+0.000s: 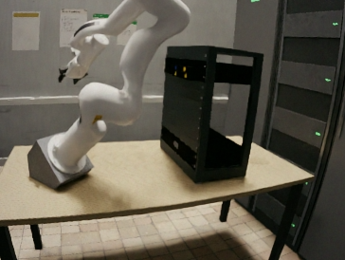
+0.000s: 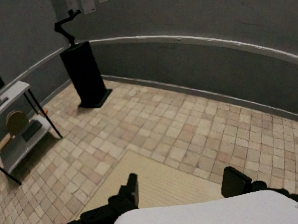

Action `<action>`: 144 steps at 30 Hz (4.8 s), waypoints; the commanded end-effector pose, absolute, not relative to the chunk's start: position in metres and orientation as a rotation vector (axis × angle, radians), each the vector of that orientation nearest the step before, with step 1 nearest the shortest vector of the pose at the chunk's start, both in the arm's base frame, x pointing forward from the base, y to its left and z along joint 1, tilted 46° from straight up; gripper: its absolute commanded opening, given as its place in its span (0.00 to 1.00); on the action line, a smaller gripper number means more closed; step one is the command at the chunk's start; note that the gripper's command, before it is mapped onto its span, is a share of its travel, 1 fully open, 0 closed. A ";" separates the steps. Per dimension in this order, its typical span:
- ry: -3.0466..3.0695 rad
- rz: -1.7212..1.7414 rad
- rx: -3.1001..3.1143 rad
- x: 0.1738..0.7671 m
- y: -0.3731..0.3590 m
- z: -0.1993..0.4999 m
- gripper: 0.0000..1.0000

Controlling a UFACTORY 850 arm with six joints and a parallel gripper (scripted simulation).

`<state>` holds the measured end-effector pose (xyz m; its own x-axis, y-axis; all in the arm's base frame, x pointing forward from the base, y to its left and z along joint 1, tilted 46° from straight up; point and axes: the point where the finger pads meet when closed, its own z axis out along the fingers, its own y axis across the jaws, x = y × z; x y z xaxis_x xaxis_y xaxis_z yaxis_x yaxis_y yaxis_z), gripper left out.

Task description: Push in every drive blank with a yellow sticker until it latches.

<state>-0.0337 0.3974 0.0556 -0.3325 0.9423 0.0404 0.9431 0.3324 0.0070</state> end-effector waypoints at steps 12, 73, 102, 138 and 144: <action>-2.121 -0.273 -2.075 -0.041 0.429 0.061 1.00; -0.302 -1.194 -2.276 0.090 0.432 0.181 1.00; 0.316 -1.619 -1.816 0.144 0.333 0.292 1.00; 0.540 -1.901 -1.300 0.133 0.241 0.387 1.00; 0.546 -1.917 -1.265 0.130 0.236 0.393 1.00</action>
